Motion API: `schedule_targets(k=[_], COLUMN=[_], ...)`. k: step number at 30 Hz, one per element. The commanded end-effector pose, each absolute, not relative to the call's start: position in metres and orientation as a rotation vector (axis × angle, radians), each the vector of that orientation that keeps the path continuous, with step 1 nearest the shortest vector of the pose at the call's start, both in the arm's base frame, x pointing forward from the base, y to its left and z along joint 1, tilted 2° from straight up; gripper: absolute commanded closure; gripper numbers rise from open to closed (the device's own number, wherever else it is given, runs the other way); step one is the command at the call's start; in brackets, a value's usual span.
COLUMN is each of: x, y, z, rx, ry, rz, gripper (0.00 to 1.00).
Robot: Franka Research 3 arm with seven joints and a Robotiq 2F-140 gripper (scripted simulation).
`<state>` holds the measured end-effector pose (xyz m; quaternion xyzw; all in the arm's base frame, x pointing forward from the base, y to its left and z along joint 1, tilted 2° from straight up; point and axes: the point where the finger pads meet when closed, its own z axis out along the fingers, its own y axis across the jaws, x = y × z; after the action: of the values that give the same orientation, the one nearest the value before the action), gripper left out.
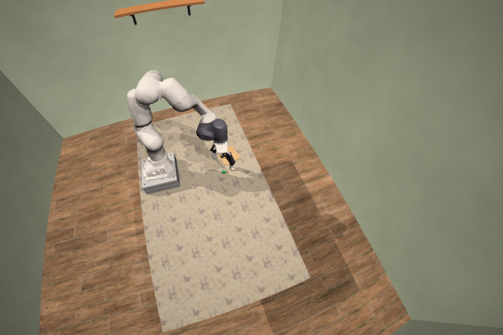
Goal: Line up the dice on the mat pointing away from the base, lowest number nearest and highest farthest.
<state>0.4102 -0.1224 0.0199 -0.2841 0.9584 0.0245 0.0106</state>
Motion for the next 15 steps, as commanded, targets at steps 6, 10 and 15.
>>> schedule_targets(k=[6, 10, 15], x=[0.4041, 0.4041, 0.4041], y=[-0.1379, -0.1379, -0.1379], z=[0.0169, 0.0169, 0.0169], rx=[-0.518, -0.518, -0.518], ry=[3.089, 3.089, 3.089], rz=[0.056, 0.056, 0.056], gripper=[0.00, 0.79, 0.79])
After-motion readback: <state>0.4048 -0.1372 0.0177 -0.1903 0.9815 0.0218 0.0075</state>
